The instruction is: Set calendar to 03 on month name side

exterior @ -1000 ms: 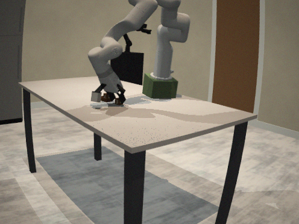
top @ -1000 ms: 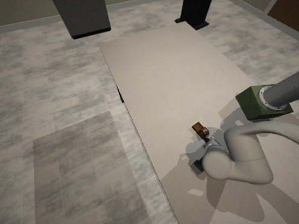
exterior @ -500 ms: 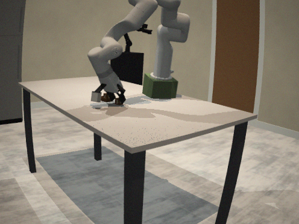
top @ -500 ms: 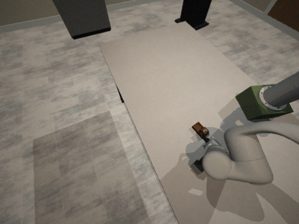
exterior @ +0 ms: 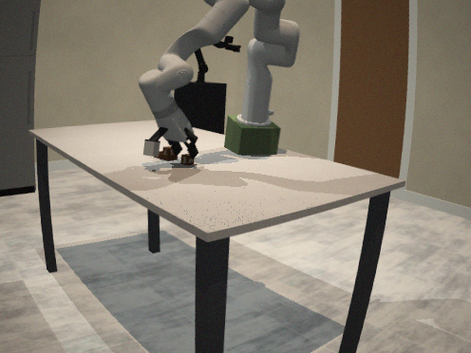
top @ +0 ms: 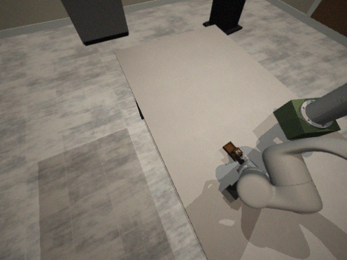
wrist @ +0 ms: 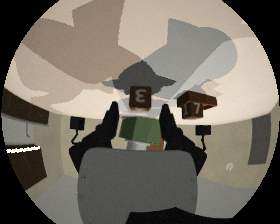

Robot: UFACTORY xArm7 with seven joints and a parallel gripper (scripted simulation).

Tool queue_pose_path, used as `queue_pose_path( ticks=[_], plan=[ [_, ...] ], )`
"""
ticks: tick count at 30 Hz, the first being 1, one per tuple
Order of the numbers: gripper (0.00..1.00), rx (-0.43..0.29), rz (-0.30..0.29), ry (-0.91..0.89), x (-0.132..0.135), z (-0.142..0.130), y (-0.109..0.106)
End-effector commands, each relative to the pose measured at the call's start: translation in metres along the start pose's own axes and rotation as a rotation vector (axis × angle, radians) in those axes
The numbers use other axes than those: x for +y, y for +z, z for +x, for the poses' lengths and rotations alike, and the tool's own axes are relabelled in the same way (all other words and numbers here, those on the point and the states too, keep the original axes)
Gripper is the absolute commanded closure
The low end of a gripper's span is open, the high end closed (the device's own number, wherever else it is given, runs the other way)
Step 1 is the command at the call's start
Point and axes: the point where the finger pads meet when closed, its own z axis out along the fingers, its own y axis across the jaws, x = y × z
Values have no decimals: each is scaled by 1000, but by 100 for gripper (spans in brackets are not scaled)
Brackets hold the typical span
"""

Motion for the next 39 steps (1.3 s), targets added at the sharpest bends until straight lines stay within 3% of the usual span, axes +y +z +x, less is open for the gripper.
queue_pose_path(
  ticks=[1, 16, 27, 30, 36, 39],
  plan=[
    [31, 4, 0, 0, 0, -7, -12],
    [31, 4, 0, 0, 0, -29, -44],
    [31, 9, 0, 1, 0, -32, -48],
    [31, 58, 1, 1, 0, -31, -48],
    [31, 251, 1, 1, 0, -33, -49],
    [31, 308, 0, 0, 0, -35, -47]
  ],
)
